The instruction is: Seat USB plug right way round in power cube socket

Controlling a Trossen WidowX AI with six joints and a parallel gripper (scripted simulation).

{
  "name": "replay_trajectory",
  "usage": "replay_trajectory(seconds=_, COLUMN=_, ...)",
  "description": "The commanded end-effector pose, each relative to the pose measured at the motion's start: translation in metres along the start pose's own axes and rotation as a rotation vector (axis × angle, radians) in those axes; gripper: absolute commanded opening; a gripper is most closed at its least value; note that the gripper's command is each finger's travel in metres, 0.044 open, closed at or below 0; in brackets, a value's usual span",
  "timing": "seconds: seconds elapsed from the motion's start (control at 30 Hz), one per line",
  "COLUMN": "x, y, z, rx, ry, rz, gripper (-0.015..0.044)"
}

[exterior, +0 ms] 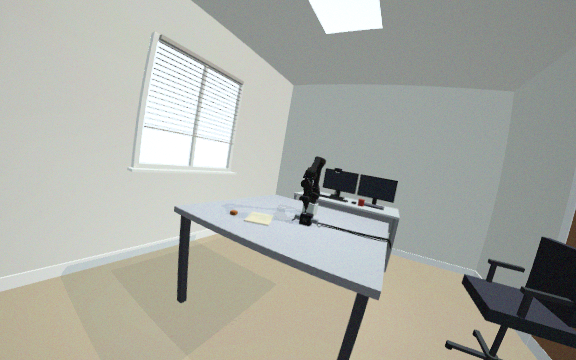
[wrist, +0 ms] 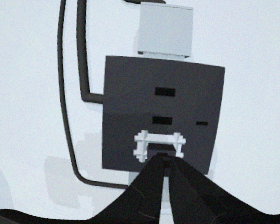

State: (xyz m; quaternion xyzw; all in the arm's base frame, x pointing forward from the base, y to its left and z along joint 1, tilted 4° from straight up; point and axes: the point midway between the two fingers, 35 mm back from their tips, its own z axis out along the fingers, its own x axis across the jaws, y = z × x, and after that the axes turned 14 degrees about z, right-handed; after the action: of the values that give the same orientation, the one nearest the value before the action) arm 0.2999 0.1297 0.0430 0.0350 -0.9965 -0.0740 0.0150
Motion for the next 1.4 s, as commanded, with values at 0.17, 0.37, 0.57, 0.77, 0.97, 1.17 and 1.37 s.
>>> replay_trajectory(seconds=0.17, x=0.0000, y=0.0004, z=0.0018, rx=-0.004, ry=0.000, rz=0.003, gripper=0.0000)
replay_trajectory(seconds=0.37, x=0.0000, y=0.0004, z=0.0026, rx=-0.004, ry=0.000, rz=0.003, gripper=0.0000)
replay_trajectory(seconds=0.57, x=0.0000, y=0.0003, z=0.0033, rx=-0.004, ry=0.000, rz=0.003, gripper=0.0000)
replay_trajectory(seconds=0.77, x=0.0000, y=0.0002, z=0.0040, rx=-0.004, ry=0.000, rz=0.003, gripper=0.0000)
replay_trajectory(seconds=0.97, x=0.0000, y=0.0002, z=0.0047, rx=-0.004, ry=0.000, rz=0.003, gripper=0.0000)
replay_trajectory(seconds=1.17, x=0.0000, y=0.0001, z=0.0054, rx=-0.004, ry=0.000, rz=0.003, gripper=0.0000)
replay_trajectory(seconds=1.37, x=0.0000, y=0.0001, z=0.0057, rx=-0.004, ry=0.000, rz=0.003, gripper=0.0000)
